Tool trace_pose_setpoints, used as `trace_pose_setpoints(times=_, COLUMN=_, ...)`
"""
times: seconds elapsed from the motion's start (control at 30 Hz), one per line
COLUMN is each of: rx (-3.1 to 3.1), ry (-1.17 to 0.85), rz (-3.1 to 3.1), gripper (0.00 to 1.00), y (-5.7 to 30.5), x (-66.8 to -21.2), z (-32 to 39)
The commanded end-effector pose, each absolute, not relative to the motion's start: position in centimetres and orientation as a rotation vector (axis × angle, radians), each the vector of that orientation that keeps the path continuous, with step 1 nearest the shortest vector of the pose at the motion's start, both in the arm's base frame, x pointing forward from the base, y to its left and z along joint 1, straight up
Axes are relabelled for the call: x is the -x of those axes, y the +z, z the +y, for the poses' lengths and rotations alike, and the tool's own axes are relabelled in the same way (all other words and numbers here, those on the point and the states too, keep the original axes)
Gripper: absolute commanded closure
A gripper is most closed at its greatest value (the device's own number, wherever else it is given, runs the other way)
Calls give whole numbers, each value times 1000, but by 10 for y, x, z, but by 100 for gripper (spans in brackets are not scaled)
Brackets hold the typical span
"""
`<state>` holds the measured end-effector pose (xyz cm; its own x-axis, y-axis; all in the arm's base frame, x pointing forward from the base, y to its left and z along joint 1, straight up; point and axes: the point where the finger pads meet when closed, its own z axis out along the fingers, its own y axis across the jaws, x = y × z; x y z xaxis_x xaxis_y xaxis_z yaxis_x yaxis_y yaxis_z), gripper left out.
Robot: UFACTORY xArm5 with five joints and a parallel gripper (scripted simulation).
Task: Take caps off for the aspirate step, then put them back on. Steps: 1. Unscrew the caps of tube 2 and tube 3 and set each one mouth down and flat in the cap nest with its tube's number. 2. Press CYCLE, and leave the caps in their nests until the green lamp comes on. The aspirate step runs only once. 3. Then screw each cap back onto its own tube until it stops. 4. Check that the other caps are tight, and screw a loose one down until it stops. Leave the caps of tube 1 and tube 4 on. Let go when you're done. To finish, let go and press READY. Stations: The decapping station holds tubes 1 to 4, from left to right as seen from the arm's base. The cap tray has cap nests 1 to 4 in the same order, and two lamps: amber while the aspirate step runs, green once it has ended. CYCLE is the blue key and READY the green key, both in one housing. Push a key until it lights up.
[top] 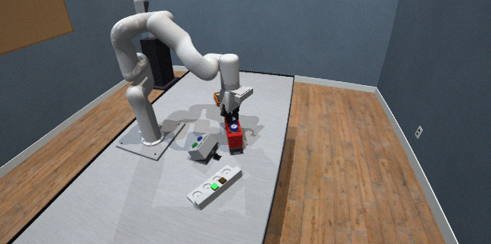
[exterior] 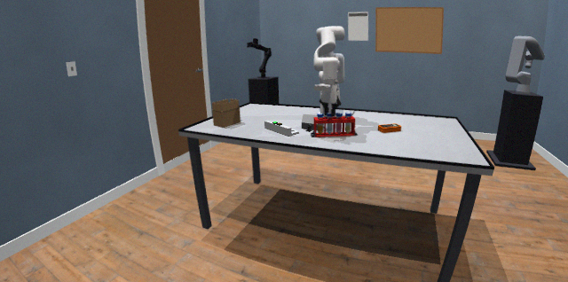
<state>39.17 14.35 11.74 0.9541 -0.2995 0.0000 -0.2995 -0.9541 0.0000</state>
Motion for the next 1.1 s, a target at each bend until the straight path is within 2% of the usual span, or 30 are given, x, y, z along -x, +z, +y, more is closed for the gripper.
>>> trace_pose_setpoints(times=0.0, rx=-3109, ry=5, rz=-464, gripper=100, y=119, x=-393, z=144)
trace_pose_setpoints(times=0.43, rx=-3109, ry=6, rz=-465, gripper=100, y=119, x=-393, z=144)
trace_pose_setpoints(times=1.07, rx=-2642, ry=4, rz=-1706, gripper=100, y=118, x=-393, z=144)
